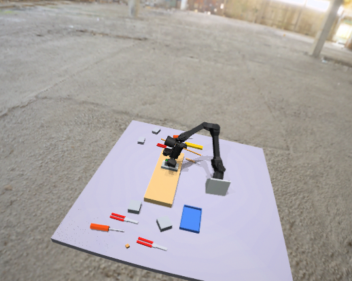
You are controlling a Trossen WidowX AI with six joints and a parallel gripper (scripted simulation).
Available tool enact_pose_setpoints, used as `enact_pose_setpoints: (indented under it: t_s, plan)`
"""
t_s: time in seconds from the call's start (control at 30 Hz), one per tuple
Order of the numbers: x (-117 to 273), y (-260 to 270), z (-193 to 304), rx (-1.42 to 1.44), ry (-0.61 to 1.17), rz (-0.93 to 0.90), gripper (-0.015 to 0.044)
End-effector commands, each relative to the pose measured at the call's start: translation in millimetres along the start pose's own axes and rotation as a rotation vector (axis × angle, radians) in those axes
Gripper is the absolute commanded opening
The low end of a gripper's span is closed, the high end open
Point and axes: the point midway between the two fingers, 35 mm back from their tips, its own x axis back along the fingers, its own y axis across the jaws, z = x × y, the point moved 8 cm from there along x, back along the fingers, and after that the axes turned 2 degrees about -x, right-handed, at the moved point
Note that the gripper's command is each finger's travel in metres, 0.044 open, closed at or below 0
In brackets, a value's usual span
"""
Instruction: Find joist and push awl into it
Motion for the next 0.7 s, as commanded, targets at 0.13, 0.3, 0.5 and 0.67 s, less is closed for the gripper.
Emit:
enact_pose_setpoints:
  t_s: [0.13, 0.3, 0.5, 0.67]
  plan:
    - [0, 18, 1, 0.001, 0.0, -0.002, 0.0]
    - [0, 27, 1, 0.001, 0.0, -0.002, 0.0]
    - [0, 38, 2, 0.001, 0.0, -0.002, 0.0]
    - [0, 48, 2, 0.001, 0.0, -0.003, 0.0]
